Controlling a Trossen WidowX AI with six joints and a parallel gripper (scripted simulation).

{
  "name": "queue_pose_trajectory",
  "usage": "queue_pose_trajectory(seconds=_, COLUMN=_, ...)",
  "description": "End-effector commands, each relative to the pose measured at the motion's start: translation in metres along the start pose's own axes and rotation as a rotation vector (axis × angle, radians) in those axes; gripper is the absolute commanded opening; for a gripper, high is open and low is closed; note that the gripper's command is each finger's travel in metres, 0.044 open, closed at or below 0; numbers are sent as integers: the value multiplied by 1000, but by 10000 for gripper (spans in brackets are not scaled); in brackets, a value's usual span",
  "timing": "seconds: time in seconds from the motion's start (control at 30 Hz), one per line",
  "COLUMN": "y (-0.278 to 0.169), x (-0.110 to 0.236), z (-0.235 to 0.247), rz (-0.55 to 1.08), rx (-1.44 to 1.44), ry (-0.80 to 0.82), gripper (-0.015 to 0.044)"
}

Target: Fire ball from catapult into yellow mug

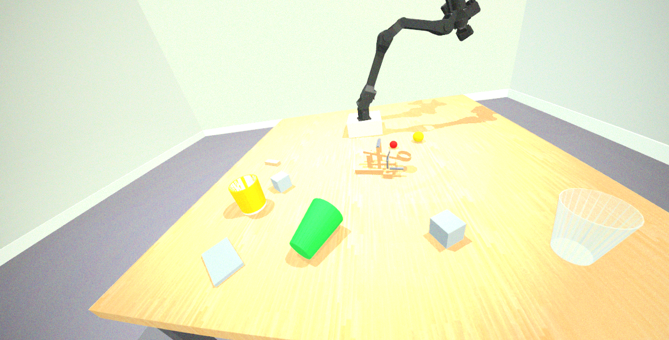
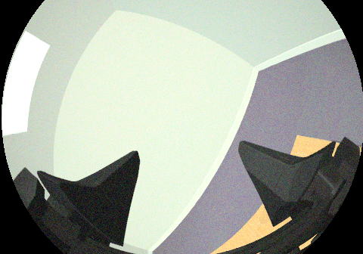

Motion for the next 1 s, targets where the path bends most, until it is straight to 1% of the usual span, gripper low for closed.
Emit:
queue_pose_trajectory(seconds=0.0, y=1, x=1, z=0, rz=-4, rx=-3, ry=-2, gripper=426)
queue_pose_trajectory(seconds=0.03, y=2, x=4, z=-2, rz=-17, rx=-13, ry=-9, gripper=440)
queue_pose_trajectory(seconds=0.33, y=29, x=65, z=-22, rz=-239, rx=-165, ry=-114, gripper=440)
queue_pose_trajectory(seconds=0.53, y=37, x=109, z=-29, rz=-356, rx=-185, ry=-178, gripper=440)
queue_pose_trajectory(seconds=0.97, y=47, x=205, z=-44, rz=-692, rx=-387, ry=-292, gripper=440)
Point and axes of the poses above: the point midway between the two fingers, 35 mm back from their tips, its own x axis back along the fingers, its own z axis across the jaws, y = z × x, the point moved 9 cm from there along x, back along the fingers, and after that the axes turned 14 degrees about -x, right-handed, at the moved point
